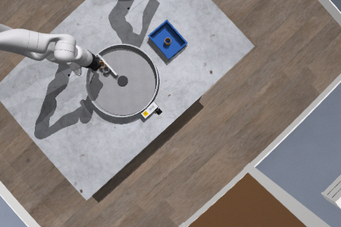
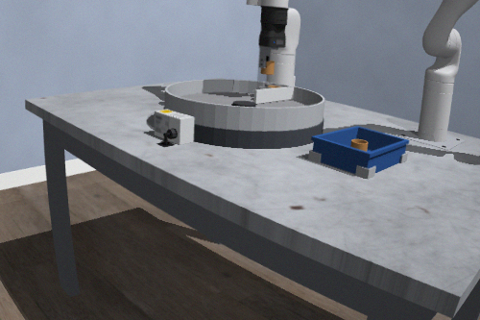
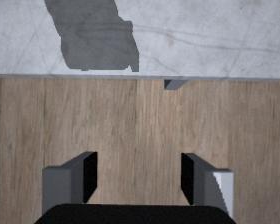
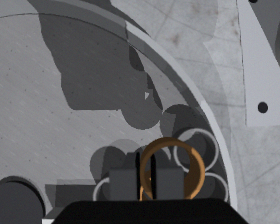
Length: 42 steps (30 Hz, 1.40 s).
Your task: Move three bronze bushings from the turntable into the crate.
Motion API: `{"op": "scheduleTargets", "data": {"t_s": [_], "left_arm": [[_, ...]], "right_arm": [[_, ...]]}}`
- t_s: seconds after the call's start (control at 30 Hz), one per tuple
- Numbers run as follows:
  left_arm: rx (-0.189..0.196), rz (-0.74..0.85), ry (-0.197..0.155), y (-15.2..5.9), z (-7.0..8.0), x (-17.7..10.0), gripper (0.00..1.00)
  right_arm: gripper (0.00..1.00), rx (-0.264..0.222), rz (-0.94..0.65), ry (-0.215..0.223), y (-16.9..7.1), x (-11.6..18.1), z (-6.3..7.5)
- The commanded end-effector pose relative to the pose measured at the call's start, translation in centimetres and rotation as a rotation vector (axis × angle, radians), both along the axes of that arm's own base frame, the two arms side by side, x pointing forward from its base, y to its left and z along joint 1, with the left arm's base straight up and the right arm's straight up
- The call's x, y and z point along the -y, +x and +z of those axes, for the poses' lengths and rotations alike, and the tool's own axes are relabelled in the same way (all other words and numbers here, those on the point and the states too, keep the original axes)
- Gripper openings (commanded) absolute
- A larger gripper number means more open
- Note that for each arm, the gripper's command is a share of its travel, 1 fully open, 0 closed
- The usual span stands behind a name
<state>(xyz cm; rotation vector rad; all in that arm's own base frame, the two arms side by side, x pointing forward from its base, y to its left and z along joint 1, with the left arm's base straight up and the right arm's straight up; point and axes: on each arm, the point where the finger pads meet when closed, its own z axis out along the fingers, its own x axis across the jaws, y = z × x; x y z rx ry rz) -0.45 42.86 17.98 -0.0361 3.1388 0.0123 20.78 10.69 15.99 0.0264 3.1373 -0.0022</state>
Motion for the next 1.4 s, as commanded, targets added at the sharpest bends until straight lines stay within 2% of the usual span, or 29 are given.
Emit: {"op": "scheduleTargets", "data": {"t_s": [0.0, 0.33, 0.83, 0.9, 1.37], "left_arm": [[-0.002, -0.004, -0.008, -0.3, 0.1, 0.4, 1.0], [-0.002, -0.004, -0.008, -0.3, 0.1, 0.4, 1.0], [-0.002, -0.004, -0.008, -0.3, 0.1, 0.4, 1.0], [-0.002, -0.004, -0.008, -0.3, 0.1, 0.4, 1.0], [-0.002, -0.004, -0.008, -0.3, 0.1, 0.4, 1.0]], "right_arm": [[0.0, -0.004, 0.015, -0.003, 0.1, -1.1, 0.0], [0.0, -0.003, 0.015, -0.003, 0.6, -3.5, 0.0], [0.0, -0.001, 0.008, -0.004, 2.4, -10.2, 0.0], [0.0, -0.001, 0.008, -0.004, 2.4, -10.2, 0.0], [0.0, -0.001, 0.006, -0.004, 4.8, -20.4, 0.0]]}}
